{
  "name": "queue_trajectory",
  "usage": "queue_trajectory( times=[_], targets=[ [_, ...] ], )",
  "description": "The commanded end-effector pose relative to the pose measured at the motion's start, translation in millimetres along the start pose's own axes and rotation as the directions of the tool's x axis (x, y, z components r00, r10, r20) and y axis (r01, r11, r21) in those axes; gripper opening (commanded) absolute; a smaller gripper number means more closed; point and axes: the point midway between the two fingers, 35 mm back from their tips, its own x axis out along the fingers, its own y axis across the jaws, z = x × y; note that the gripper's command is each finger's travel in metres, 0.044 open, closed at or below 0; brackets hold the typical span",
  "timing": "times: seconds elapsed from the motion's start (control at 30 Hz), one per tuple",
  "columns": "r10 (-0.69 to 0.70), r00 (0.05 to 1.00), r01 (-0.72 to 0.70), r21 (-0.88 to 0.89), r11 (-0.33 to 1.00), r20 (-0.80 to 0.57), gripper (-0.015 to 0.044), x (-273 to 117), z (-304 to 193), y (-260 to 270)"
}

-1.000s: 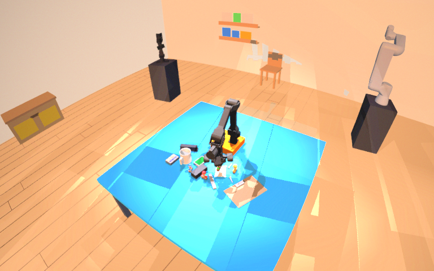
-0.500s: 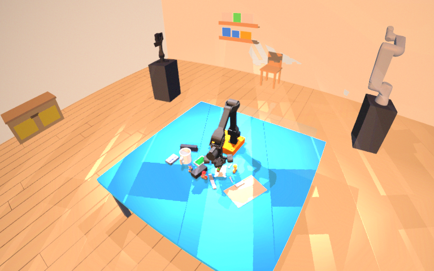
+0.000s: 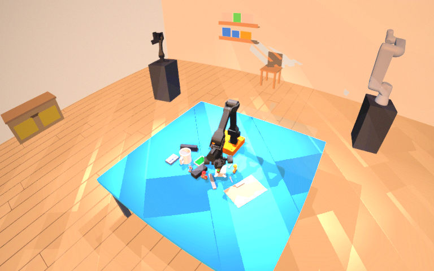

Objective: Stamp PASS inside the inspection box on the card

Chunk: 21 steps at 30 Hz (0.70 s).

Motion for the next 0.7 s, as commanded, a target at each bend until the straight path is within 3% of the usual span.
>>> queue_trajectory(
  times=[0.0, 0.67],
  targets=[
    [0.006, 1.0, -0.006, 0.003, 1.0, -0.002, 0.0, 4.5, -1.2, 1.3],
    [0.006, 1.0, -0.006, 0.003, 1.0, -0.001, 0.0, 10.9, -1.9, 1.5]
  ],
)
